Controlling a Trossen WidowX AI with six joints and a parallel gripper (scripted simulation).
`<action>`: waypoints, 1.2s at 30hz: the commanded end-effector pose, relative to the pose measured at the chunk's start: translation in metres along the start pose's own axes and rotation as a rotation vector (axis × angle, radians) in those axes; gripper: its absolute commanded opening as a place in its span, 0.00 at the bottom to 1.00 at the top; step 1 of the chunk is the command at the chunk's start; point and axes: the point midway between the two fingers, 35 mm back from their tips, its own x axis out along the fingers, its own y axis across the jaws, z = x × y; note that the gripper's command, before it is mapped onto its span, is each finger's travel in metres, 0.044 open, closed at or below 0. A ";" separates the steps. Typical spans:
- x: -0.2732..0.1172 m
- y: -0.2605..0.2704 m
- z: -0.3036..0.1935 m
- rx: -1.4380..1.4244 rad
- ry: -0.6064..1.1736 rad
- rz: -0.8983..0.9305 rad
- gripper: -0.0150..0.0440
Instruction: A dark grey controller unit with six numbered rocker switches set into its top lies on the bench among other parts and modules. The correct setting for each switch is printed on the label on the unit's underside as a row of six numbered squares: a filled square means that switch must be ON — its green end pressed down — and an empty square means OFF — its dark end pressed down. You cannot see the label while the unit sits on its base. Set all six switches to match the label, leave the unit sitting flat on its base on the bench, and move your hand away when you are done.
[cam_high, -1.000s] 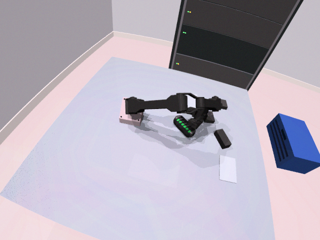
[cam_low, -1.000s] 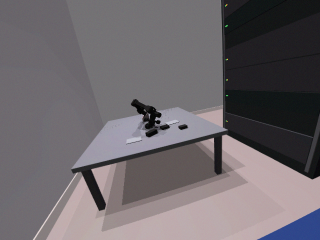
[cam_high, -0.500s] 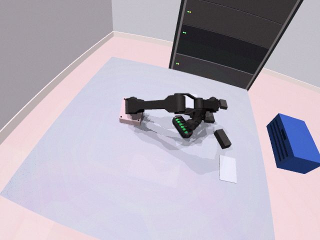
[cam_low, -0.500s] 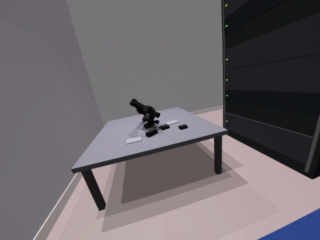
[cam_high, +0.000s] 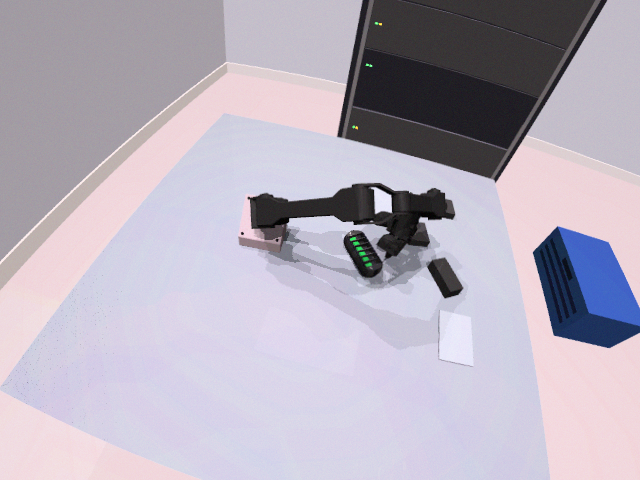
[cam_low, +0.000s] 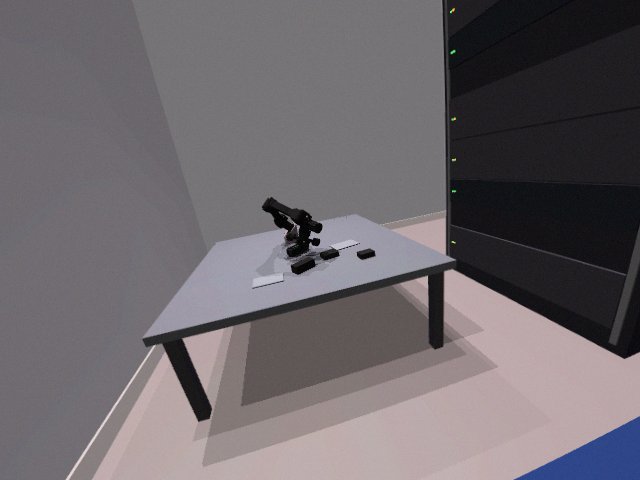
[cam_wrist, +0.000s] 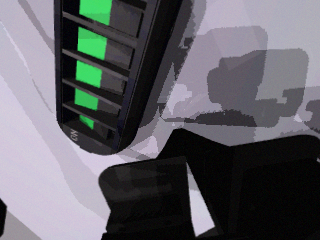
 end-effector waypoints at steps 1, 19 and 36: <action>-0.023 -0.018 -0.004 -0.024 0.006 -0.006 0.25; -0.057 -0.001 0.010 0.102 0.011 -0.131 0.25; -0.040 0.063 0.083 0.385 0.004 -0.408 0.25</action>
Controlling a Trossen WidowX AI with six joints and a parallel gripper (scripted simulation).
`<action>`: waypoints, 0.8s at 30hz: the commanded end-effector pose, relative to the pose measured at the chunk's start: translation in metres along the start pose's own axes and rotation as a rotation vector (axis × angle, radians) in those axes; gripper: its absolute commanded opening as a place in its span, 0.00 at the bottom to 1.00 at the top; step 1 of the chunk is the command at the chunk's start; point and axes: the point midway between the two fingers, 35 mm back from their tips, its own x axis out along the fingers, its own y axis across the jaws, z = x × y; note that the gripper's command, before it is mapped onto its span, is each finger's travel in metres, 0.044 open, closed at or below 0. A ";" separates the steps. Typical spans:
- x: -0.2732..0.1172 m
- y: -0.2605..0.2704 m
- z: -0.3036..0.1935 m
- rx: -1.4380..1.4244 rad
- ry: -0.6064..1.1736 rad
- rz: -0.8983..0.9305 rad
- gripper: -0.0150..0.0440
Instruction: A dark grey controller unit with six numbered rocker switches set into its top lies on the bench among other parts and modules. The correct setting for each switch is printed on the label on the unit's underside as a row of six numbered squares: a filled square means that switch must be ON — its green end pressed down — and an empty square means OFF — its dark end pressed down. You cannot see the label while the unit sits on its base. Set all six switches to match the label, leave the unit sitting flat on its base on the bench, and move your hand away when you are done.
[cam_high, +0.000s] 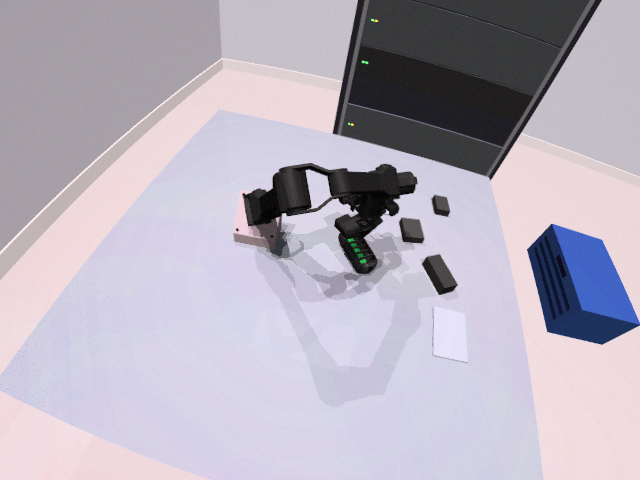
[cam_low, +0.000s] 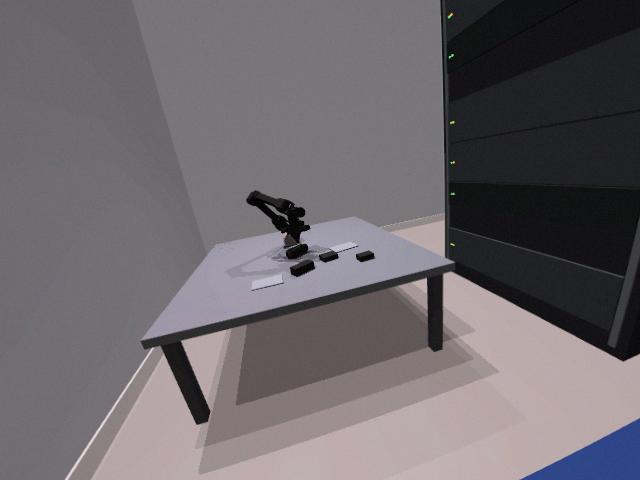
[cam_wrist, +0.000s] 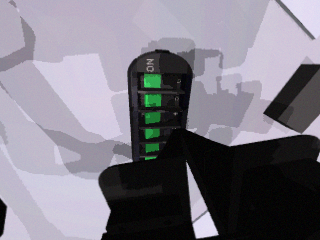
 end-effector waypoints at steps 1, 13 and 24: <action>0.000 0.018 0.014 0.062 -0.004 -0.068 0.25; 0.014 0.062 0.053 0.192 -0.014 -0.214 0.25; 0.025 0.061 0.054 0.192 -0.016 -0.214 0.25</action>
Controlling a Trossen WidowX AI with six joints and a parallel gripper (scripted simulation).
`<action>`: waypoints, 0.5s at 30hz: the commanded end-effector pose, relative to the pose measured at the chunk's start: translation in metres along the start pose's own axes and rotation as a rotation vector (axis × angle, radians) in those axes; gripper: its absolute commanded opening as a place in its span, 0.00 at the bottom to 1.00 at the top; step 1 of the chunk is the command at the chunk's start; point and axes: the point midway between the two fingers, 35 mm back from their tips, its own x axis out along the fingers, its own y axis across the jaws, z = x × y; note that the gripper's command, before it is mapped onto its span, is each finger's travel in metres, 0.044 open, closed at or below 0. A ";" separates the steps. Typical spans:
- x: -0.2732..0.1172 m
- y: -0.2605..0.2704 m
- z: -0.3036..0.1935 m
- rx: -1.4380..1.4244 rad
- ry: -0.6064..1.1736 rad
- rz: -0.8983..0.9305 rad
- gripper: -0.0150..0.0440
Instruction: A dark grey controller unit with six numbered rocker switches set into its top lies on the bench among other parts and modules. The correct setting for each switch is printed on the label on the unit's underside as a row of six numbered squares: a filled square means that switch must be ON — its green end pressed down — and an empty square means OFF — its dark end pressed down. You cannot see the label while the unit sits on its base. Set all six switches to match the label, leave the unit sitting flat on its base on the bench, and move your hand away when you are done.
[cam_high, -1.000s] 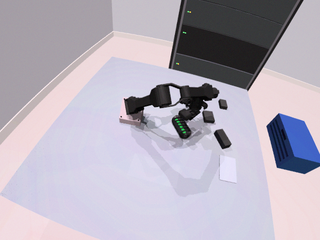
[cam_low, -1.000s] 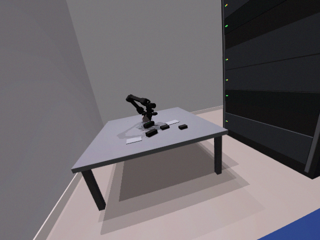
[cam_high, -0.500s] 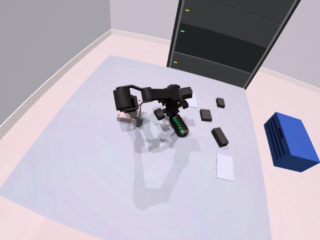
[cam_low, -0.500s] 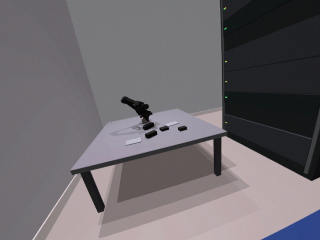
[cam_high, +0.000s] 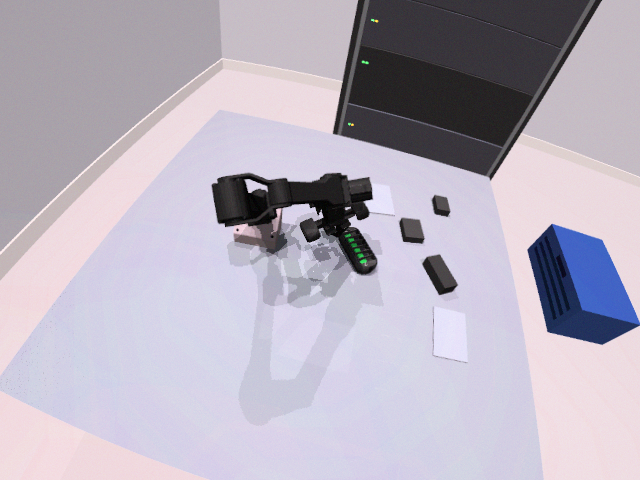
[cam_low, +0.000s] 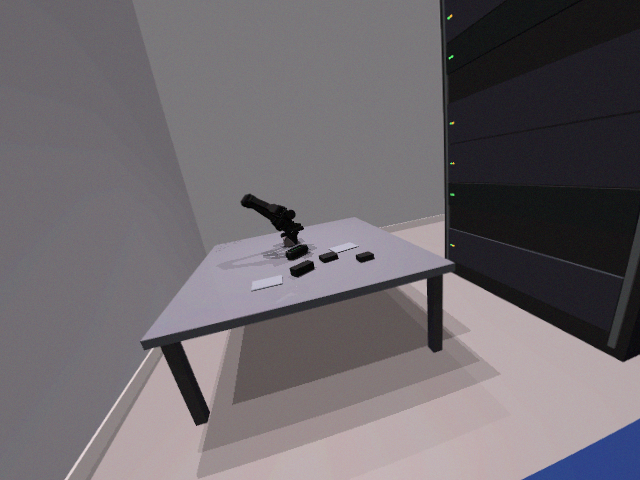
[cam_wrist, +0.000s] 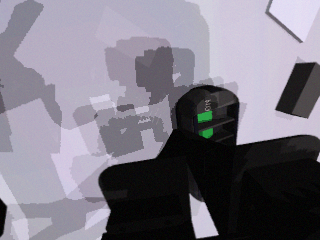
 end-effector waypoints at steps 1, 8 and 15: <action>0.006 0.002 0.001 -0.004 -0.007 0.001 0.25; 0.017 0.004 0.001 -0.004 -0.007 0.001 0.25; 0.028 0.008 0.001 -0.005 -0.006 0.001 0.25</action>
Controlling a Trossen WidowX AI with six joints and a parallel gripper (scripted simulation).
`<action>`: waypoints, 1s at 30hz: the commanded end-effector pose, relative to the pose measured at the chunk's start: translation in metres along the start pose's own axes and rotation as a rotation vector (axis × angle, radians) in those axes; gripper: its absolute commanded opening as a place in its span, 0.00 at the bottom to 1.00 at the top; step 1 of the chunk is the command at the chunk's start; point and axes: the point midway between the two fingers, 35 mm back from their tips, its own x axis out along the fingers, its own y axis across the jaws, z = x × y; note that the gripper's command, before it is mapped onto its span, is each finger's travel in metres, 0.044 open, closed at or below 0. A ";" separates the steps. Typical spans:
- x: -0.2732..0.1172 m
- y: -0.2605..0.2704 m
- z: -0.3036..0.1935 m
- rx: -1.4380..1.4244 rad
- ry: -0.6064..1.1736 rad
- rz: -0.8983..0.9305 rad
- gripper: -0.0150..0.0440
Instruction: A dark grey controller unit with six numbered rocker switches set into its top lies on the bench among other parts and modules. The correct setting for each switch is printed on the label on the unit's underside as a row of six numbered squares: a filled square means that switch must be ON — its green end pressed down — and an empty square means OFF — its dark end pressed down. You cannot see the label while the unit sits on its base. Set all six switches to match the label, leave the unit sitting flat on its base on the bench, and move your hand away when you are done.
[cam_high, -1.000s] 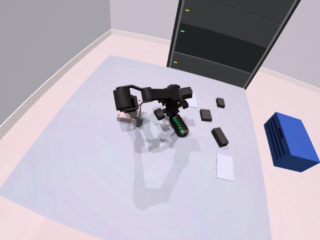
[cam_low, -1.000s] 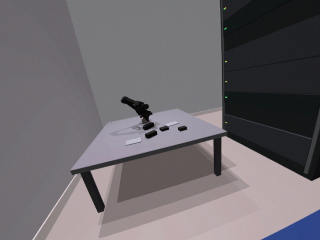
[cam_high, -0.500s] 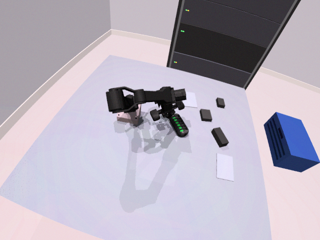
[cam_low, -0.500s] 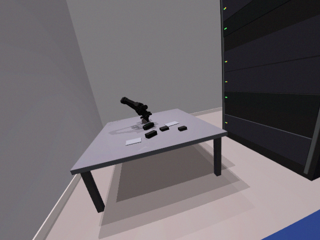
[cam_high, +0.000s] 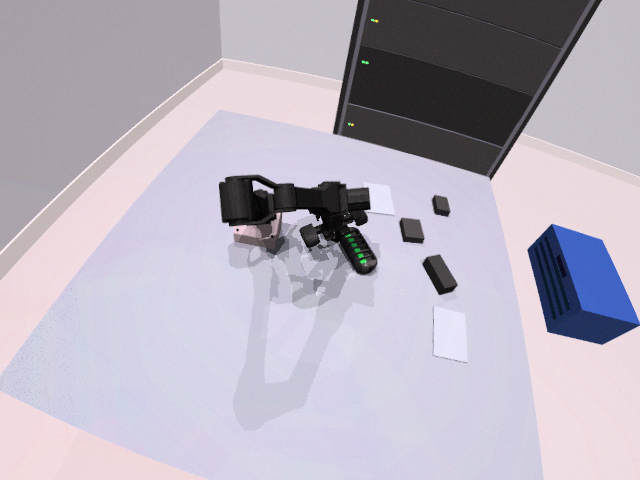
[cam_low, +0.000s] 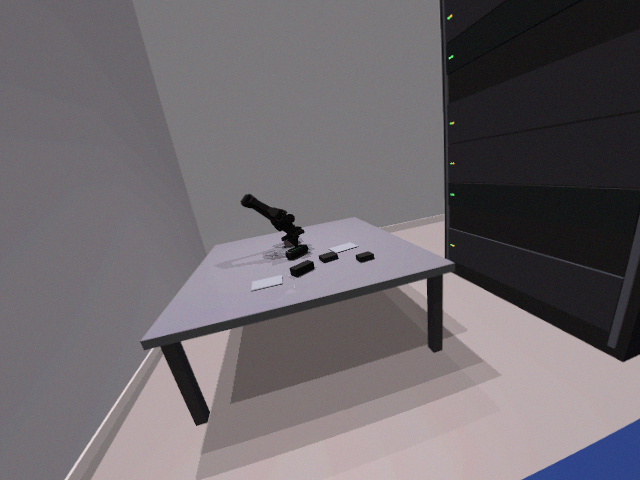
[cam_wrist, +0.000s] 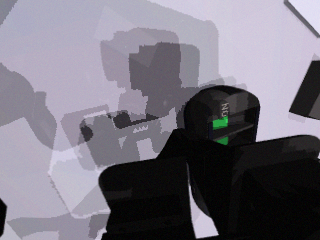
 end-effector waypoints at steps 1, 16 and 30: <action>0.007 0.003 0.002 -0.010 -0.008 0.006 0.25; 0.023 0.010 0.002 -0.010 -0.004 0.007 0.25; 0.024 0.005 0.002 -0.010 -0.004 0.007 0.25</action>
